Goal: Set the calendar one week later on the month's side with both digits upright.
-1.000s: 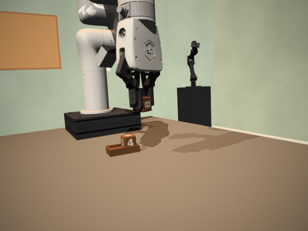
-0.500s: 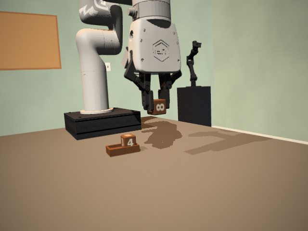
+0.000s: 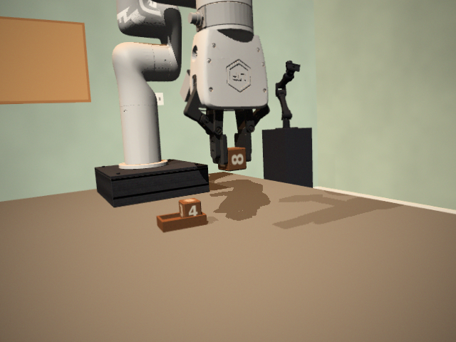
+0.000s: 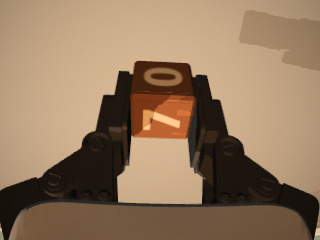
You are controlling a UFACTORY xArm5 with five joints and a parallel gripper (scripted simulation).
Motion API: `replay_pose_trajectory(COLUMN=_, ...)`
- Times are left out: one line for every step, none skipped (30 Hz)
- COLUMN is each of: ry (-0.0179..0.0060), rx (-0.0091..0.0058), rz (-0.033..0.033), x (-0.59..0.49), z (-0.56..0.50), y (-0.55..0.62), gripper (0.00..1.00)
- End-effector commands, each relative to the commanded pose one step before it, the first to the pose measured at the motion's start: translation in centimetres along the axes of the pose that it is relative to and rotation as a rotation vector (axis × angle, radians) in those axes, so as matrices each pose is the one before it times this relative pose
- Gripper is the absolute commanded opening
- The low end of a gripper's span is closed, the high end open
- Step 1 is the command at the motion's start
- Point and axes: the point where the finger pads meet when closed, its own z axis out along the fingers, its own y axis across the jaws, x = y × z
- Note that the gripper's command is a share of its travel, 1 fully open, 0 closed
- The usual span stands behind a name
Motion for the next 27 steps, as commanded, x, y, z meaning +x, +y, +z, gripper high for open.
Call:
replay_pose_trajectory(ry=-0.00354, rx=-0.00001, rz=0.00002, x=-0.125, z=0.003, y=0.002, gripper=0.27)
replay_pose_trajectory(ry=0.00002, rx=0.00000, rz=0.00001, x=0.001, z=0.133, y=0.001, gripper=0.27)
replay_pose_trajectory(ry=0.00002, rx=0.00000, rz=0.00002, x=0.002, z=0.174, y=0.001, gripper=0.27)
replay_pose_trajectory(ry=0.00003, rx=0.00000, rz=0.00002, x=0.004, z=0.216, y=0.001, gripper=0.27)
replay_pose_trajectory(ry=0.00003, rx=0.00000, rz=0.00002, x=0.004, z=0.259, y=0.001, gripper=0.27)
replay_pose_trajectory(ry=0.00000, rx=0.00000, rz=0.00000, x=-0.002, z=0.302, y=0.001, gripper=0.27)
replay_pose_trajectory(ry=0.00000, rx=0.00000, rz=0.00000, x=0.000, z=0.342, y=0.001, gripper=0.27)
replay_pose_trajectory(ry=0.00000, rx=0.00000, rz=0.00000, x=0.001, z=0.379, y=0.001, gripper=0.27)
replay_pose_trajectory(ry=0.00000, rx=0.00000, rz=0.00000, x=-0.002, z=0.415, y=0.001, gripper=0.27)
replay_pose_trajectory(ry=0.00000, rx=0.00000, rz=0.00000, x=0.002, z=0.444, y=0.002, gripper=0.27)
replay_pose_trajectory(ry=0.00000, rx=0.00000, rz=0.00000, x=-0.004, z=0.473, y=0.002, gripper=0.27)
replay_pose_trajectory(ry=0.00000, rx=0.00000, rz=0.00000, x=0.002, z=0.491, y=0.002, gripper=0.27)
replay_pose_trajectory(ry=0.00000, rx=0.00000, rz=0.00000, x=-0.004, z=0.510, y=0.002, gripper=0.27)
replay_pose_trajectory(ry=0.00000, rx=0.00000, rz=0.00000, x=0.001, z=0.515, y=0.002, gripper=0.27)
replay_pose_trajectory(ry=0.00000, rx=0.00000, rz=0.00000, x=-0.003, z=0.510, y=0.002, gripper=0.27)
replay_pose_trajectory(ry=0.00000, rx=0.00000, rz=0.00000, x=0.000, z=0.000, y=0.000, gripper=0.27)
replay_pose_trajectory(ry=0.00000, rx=0.00000, rz=0.00000, x=0.000, z=0.000, y=0.000, gripper=0.27)
replay_pose_trajectory(ry=0.00000, rx=0.00000, rz=0.00000, x=0.000, z=0.500, y=0.002, gripper=0.27)
replay_pose_trajectory(ry=0.00000, rx=0.00000, rz=0.00000, x=-0.002, z=0.480, y=0.002, gripper=0.27)
replay_pose_trajectory(ry=0.00000, rx=0.00000, rz=0.00000, x=0.001, z=0.460, y=0.002, gripper=0.27)
replay_pose_trajectory(ry=0.00000, rx=0.00000, rz=0.00000, x=-0.002, z=0.430, y=0.001, gripper=0.27)
replay_pose_trajectory(ry=0.00000, rx=0.00000, rz=0.00000, x=0.002, z=0.403, y=0.001, gripper=0.27)
replay_pose_trajectory(ry=0.00000, rx=0.00000, rz=0.00000, x=-0.004, z=0.363, y=0.001, gripper=0.27)
replay_pose_trajectory(ry=0.00000, rx=0.00000, rz=0.00000, x=0.000, z=0.328, y=0.001, gripper=0.27)
replay_pose_trajectory(ry=0.00000, rx=0.00000, rz=0.00000, x=0.002, z=0.290, y=0.001, gripper=0.27)
replay_pose_trajectory(ry=0.00000, rx=0.00000, rz=0.00000, x=-0.003, z=0.246, y=0.001, gripper=0.27)
replay_pose_trajectory(ry=0.00000, rx=0.00000, rz=0.00000, x=-0.001, z=0.206, y=0.001, gripper=0.27)
